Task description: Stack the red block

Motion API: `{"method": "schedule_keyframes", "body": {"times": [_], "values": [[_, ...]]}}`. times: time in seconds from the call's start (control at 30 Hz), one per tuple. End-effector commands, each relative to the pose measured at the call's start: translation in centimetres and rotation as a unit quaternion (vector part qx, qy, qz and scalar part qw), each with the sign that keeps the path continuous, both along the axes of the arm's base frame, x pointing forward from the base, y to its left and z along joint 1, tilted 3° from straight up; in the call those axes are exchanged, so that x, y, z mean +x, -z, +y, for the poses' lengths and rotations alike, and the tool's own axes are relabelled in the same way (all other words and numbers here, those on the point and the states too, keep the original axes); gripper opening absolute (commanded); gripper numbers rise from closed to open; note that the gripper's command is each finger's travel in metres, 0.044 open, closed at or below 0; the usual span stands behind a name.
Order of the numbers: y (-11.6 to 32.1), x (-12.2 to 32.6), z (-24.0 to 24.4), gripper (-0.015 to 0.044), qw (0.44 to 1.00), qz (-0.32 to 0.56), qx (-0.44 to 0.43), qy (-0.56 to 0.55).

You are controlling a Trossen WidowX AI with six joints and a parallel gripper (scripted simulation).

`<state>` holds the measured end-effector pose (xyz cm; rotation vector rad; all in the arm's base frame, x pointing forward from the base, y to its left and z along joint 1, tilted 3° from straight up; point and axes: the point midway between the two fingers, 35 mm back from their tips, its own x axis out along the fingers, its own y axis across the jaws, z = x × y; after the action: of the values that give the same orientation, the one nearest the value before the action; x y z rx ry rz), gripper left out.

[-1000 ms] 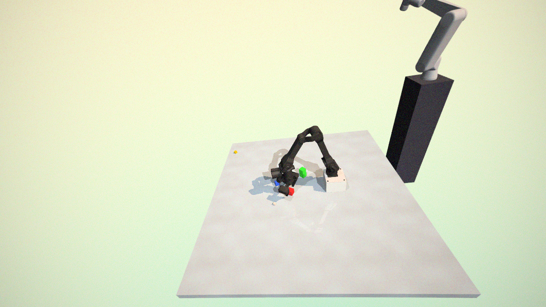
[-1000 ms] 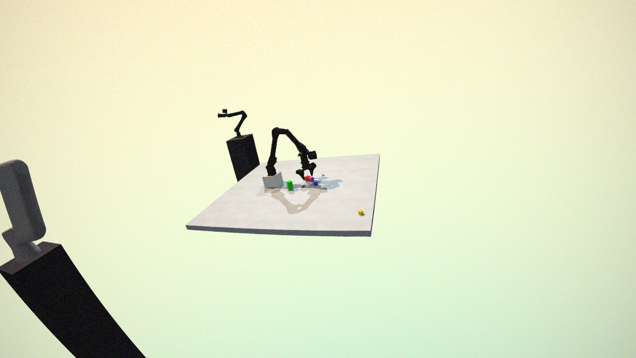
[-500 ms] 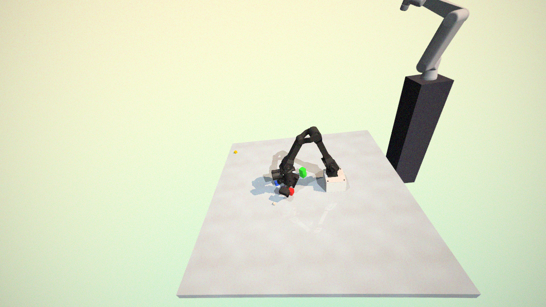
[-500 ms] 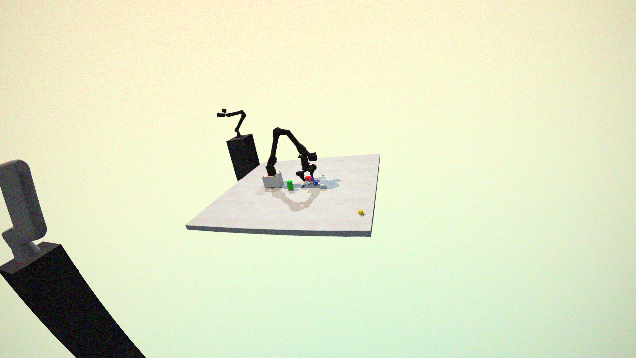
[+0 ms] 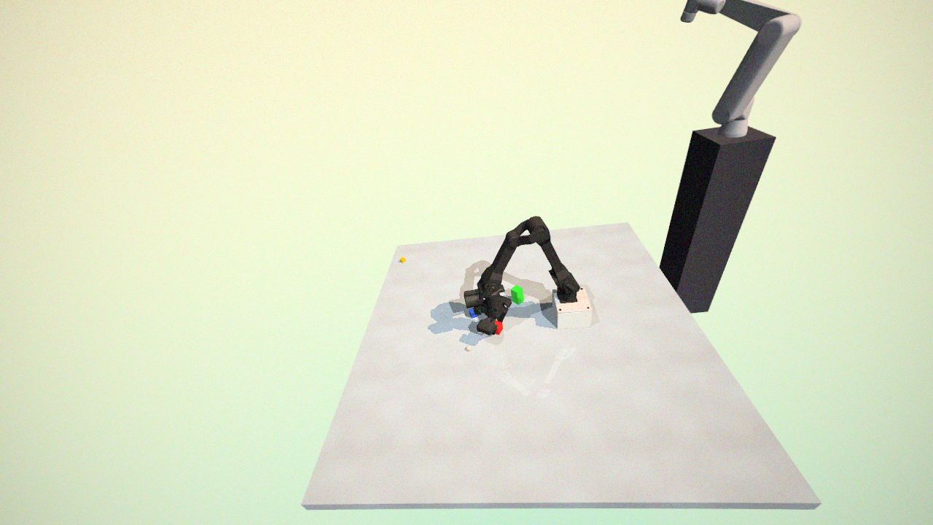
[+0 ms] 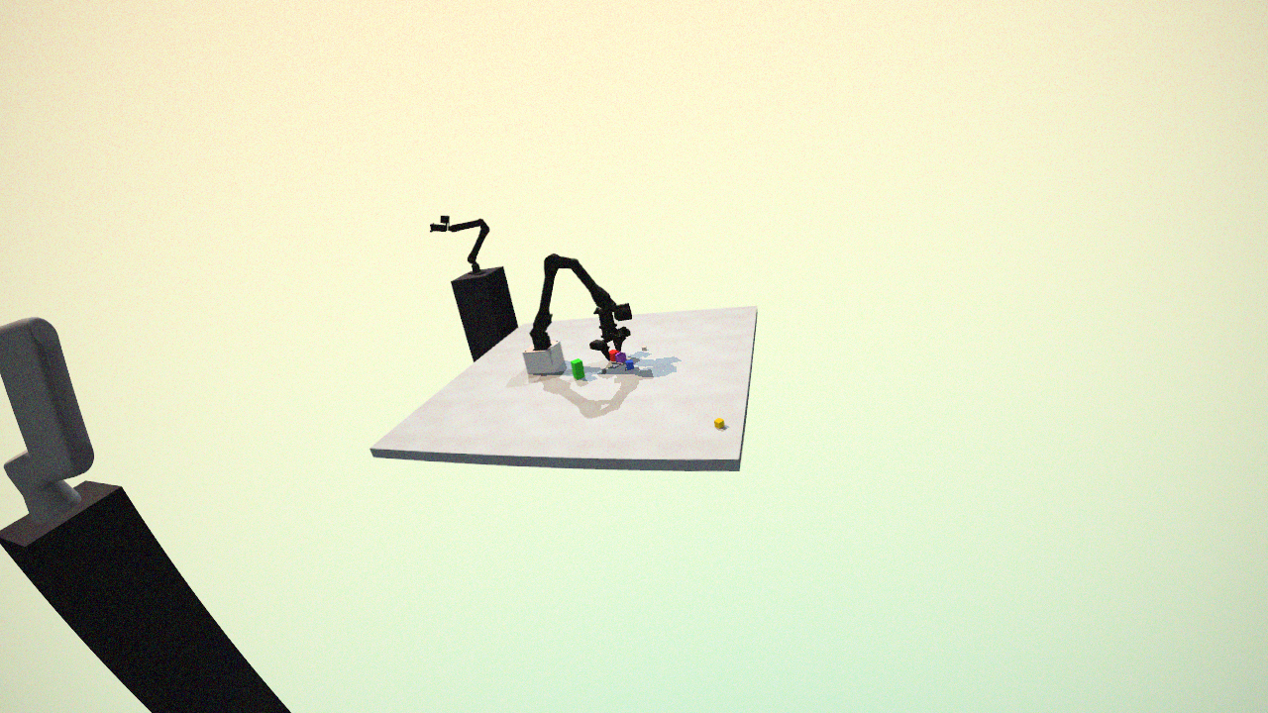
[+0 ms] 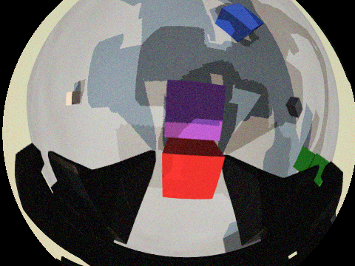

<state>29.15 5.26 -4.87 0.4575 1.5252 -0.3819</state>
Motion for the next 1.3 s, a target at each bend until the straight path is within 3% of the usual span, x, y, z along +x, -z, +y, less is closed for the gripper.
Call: {"method": "schedule_keyframes", "body": {"times": [0.0,0.27,0.4,1.27], "values": [[0.0,-0.1,0.1,0.0177,1.0,0.001,0.002,0.002],[0.0,-0.1,0.1,0.0105,1.0,0.001,0.002,0.002],[-0.8,0.0,0.0,0.0,1.0,0.001,0.002,0.002],[-11.9,-0.1,-0.6,0.0,1.0,0.0,0.002,0.002]]}}
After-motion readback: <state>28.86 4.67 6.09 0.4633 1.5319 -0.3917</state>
